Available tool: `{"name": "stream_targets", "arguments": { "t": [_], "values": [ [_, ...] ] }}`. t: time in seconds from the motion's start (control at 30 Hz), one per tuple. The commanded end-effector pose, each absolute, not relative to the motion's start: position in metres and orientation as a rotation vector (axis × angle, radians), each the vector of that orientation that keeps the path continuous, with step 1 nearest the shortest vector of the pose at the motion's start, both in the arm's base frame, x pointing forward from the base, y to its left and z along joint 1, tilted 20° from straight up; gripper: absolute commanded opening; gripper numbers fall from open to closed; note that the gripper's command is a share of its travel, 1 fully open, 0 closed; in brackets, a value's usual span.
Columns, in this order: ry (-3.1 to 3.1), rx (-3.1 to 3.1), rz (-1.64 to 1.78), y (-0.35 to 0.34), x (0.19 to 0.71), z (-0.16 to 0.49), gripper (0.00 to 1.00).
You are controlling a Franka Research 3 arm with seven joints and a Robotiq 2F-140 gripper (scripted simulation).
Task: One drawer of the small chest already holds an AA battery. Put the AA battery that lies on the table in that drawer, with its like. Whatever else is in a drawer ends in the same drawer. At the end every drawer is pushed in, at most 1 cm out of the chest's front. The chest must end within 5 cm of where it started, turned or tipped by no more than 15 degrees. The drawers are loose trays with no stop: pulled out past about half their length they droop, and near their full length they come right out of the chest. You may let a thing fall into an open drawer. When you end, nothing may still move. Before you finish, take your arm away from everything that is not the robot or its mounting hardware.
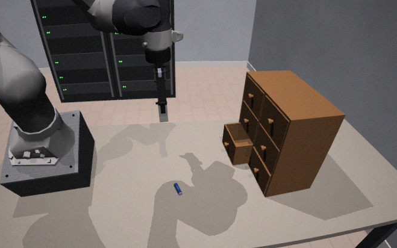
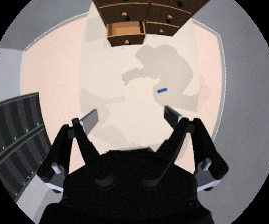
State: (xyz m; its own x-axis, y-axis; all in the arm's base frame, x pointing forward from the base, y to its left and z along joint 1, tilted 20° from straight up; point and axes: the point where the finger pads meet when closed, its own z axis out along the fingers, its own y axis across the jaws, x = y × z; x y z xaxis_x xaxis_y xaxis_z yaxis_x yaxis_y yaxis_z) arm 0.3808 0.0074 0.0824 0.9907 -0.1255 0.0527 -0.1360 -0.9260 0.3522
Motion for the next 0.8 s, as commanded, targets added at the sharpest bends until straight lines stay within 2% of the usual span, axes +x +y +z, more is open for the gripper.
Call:
{"name": "stream_targets", "arguments": {
  "t": [0.0, 0.77],
  "values": [
    [-0.152, 2.777, 0.101, 0.007, 0.387, 0.08, 1.0],
    [-0.052, 2.696, 0.627, -0.007, 0.418, 0.051, 1.0]
  ]
}}
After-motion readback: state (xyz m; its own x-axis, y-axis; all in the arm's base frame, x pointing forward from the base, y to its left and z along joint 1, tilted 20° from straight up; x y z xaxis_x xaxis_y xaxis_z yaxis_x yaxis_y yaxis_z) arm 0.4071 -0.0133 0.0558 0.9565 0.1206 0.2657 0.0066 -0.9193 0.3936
